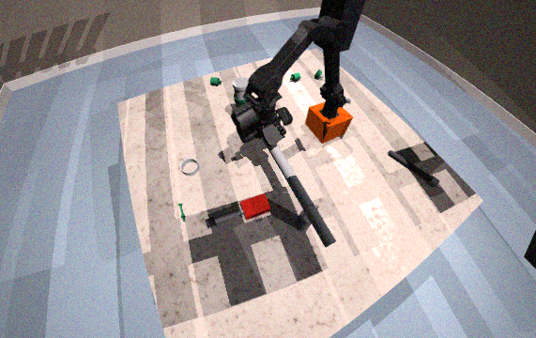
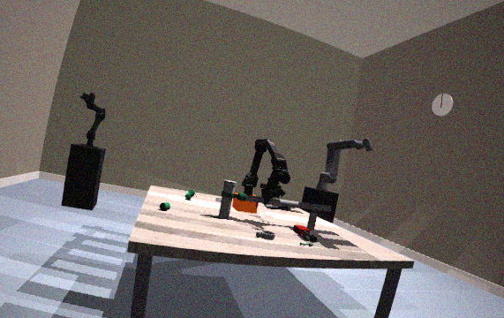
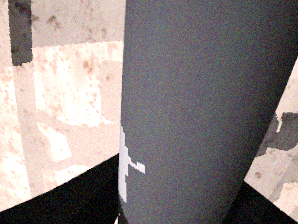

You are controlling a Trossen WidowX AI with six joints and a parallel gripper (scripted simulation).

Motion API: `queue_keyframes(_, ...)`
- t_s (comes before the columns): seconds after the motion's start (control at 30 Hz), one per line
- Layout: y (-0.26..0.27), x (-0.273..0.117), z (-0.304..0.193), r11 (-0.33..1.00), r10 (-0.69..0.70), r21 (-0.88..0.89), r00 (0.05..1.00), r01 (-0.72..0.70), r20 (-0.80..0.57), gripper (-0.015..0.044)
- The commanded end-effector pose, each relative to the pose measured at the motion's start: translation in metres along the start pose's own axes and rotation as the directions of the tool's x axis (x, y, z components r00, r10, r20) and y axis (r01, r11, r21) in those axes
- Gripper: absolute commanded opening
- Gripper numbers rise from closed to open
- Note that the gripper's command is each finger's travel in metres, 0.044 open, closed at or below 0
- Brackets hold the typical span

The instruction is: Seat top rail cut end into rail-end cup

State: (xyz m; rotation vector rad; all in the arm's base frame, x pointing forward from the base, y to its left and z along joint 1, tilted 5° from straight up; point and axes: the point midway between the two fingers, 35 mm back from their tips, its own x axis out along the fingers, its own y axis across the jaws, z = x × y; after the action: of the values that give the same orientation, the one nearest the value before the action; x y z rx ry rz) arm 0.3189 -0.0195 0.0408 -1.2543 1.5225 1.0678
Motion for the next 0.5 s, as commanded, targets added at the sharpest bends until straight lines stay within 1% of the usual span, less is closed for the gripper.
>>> queue_keyframes(0.0,-0.0002,-0.0005,-0.0045,1.000,-0.003,0.001,1.000,0.003,-0.003,0.0000)
queue_keyframes(0.47,-0.0003,0.0002,-0.0124,1.000,-0.003,0.001,1.000,0.003,-0.004,0.0000)
